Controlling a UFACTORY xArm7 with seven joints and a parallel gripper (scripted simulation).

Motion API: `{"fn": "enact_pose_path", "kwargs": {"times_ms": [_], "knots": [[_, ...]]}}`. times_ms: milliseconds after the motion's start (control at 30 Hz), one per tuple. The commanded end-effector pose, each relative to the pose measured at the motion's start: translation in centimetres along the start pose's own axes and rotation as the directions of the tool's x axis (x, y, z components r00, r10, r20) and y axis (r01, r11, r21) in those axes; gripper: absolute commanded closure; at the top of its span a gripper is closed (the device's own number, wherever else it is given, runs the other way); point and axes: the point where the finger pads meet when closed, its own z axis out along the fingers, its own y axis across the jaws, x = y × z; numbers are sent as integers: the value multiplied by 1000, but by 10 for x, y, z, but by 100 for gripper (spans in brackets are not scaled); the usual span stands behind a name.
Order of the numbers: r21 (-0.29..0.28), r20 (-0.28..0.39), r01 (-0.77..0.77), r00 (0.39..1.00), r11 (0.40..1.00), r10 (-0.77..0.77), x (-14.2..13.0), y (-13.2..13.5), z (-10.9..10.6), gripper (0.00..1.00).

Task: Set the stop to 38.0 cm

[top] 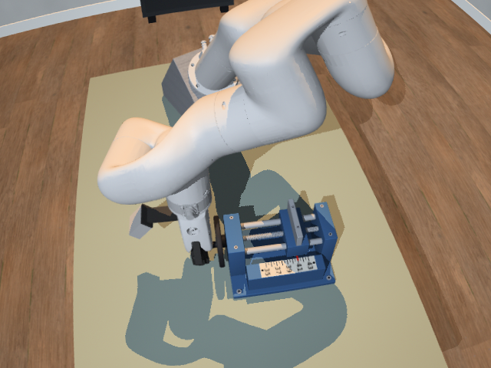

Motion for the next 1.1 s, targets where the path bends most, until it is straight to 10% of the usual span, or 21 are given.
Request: {"fn": "enact_pose_path", "kwargs": {"times_ms": [0, 833, 1067], "knots": [[3, -2, -2, 1000, 1000, 2, 1, -1, -1, 43], [3, -2, -2, 1000, 1000, 2, 1, -1, -8, 43], [3, -2, -2, 1000, 1000, 2, 1, 0, -68, 43]]}}
